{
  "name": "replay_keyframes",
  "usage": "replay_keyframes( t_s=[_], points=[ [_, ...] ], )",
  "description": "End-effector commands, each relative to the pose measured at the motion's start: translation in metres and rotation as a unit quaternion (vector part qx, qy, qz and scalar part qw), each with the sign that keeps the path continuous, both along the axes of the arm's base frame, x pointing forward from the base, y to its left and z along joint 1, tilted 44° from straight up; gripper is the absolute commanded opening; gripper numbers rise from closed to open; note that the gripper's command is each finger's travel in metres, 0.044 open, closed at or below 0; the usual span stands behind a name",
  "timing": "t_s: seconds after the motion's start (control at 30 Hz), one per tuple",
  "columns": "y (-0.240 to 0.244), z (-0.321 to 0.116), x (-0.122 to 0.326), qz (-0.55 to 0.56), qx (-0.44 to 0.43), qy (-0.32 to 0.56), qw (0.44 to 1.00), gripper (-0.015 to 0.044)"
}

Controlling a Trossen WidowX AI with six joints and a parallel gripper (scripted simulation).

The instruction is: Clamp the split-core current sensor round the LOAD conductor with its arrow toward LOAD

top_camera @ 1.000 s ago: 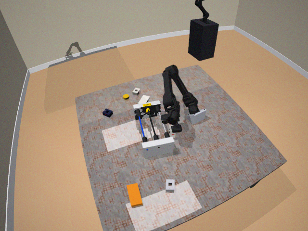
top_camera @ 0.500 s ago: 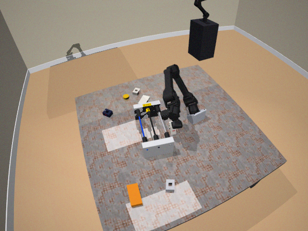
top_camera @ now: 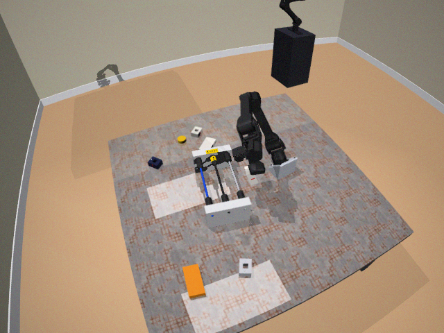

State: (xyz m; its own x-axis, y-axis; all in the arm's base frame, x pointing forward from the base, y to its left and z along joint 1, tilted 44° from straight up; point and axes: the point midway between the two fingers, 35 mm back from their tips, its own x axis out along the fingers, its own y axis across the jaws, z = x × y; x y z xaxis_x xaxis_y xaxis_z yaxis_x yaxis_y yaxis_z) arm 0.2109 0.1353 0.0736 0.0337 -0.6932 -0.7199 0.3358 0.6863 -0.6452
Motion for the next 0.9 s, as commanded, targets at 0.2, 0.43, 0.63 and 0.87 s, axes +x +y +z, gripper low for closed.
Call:
replay_keyframes(
  t_s=[0.2, 0.43, 0.63, 0.87],
  points=[
    [0.002, 0.005, 0.012, 0.075, -0.002, 0.052, 0.996, 0.0000],
    [0.001, 0.006, 0.026, 0.161, -0.011, 0.112, 0.980, 0.0000],
    [0.000, 0.008, 0.038, 0.233, -0.022, 0.163, 0.958, 0.0000],
    [-0.002, 0.011, 0.052, 0.311, -0.039, 0.222, 0.923, 0.0000]
  ],
)
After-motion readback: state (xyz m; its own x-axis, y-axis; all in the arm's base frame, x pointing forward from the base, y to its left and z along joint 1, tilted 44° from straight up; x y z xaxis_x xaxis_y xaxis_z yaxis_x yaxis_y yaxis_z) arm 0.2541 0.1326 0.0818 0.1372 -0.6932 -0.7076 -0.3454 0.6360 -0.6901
